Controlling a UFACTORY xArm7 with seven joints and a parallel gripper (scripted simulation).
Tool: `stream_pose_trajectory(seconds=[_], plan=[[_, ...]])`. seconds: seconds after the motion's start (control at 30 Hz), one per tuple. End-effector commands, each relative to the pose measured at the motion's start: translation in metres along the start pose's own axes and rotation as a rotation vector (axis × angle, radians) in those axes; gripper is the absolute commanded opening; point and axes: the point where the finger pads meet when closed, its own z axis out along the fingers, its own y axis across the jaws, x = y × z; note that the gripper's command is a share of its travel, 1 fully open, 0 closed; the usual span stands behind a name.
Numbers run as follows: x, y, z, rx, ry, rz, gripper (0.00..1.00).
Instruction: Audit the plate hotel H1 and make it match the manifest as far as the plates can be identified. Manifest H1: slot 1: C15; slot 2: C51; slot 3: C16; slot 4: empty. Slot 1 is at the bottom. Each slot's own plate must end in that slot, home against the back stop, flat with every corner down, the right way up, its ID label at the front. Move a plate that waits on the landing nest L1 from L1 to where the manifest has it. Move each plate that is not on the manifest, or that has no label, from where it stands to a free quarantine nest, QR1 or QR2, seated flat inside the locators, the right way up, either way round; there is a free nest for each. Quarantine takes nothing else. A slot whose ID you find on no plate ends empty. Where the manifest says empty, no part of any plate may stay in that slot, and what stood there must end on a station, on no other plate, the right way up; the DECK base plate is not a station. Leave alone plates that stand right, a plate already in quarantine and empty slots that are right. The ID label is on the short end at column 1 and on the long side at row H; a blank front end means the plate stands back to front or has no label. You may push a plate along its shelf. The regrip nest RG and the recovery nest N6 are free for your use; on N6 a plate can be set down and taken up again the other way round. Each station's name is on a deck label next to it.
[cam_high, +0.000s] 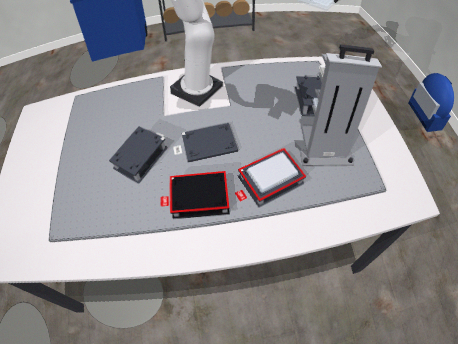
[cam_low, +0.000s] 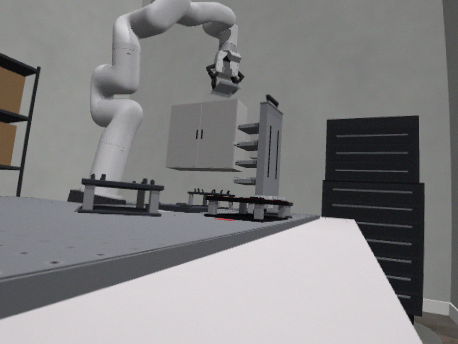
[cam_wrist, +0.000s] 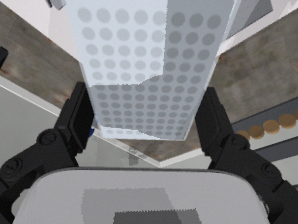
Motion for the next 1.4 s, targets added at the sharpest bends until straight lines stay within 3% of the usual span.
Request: stream_pose_trajectory(seconds=[0.0, 0.67, 1.07, 1.37], plan=[[0.021, 0.0, -0.001, 0.006, -0.002, 0.138, 0.0], [0.105, 0.022, -0.001, 0.006, -0.003, 0.732, 0.0], [0.152, 0.038, -0.001, 0.006, -0.003, 0.732, 0.0], [0.188, 0.065, -0.001, 0.006, -0.002, 0.732, 0.0]])
